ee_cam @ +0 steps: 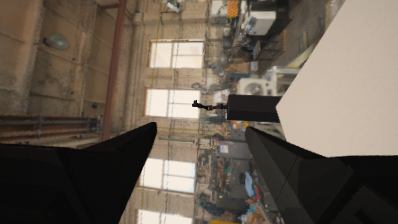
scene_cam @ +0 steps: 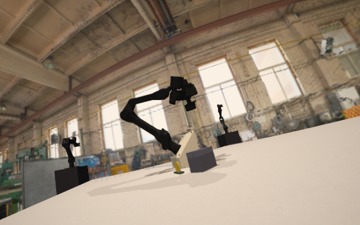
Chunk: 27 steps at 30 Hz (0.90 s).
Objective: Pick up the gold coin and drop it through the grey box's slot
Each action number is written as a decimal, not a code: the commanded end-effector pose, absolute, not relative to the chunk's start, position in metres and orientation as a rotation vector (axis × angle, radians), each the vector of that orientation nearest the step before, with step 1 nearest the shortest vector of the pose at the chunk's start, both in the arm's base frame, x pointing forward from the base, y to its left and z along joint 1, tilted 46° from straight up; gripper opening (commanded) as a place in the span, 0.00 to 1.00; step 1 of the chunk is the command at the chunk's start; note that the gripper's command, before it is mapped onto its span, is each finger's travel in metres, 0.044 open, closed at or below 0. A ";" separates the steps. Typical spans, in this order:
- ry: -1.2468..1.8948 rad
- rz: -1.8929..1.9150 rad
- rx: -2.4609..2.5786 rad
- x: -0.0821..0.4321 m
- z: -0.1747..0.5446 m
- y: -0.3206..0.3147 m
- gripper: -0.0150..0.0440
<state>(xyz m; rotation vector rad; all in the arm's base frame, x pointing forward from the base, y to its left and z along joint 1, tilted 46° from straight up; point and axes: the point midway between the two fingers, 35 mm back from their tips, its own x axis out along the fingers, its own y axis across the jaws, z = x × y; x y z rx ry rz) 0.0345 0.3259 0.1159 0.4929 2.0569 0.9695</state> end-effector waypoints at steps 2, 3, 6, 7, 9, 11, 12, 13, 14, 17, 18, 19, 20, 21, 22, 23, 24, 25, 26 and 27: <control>2.024 0.931 0.484 0.043 0.111 0.324 0.84; 1.983 0.883 0.470 0.054 0.104 0.321 0.80; 1.845 0.703 0.395 0.092 0.083 0.304 0.67; 1.804 0.643 0.363 0.105 0.077 0.295 0.62; 1.728 0.525 0.289 0.129 0.066 0.276 0.53; 1.662 0.409 0.202 0.151 0.058 0.252 0.53; 1.632 0.351 0.155 0.161 0.056 0.239 0.53; 1.604 0.294 0.105 0.170 0.053 0.226 0.53; 1.578 0.238 0.053 0.179 0.052 0.212 0.53; 1.514 0.075 -0.116 0.202 0.054 0.167 0.53; 1.497 0.022 -0.176 0.209 0.056 0.151 0.53; 1.482 -0.029 -0.238 0.214 0.059 0.135 0.53; 1.469 -0.079 -0.302 0.220 0.062 0.120 0.53; 1.460 -0.130 -0.368 0.224 0.066 0.105 0.53; 1.452 -0.179 -0.436 0.228 0.070 0.091 0.53; 1.444 -0.227 -0.505 0.232 0.075 0.077 0.53; 1.438 -0.272 -0.576 0.235 0.081 0.064 0.53; 1.433 -0.316 -0.649 0.239 0.087 0.051 0.53; 1.428 -0.357 -0.721 0.242 0.094 0.038 0.53; 1.425 -0.388 -0.777 0.244 0.100 0.029 0.53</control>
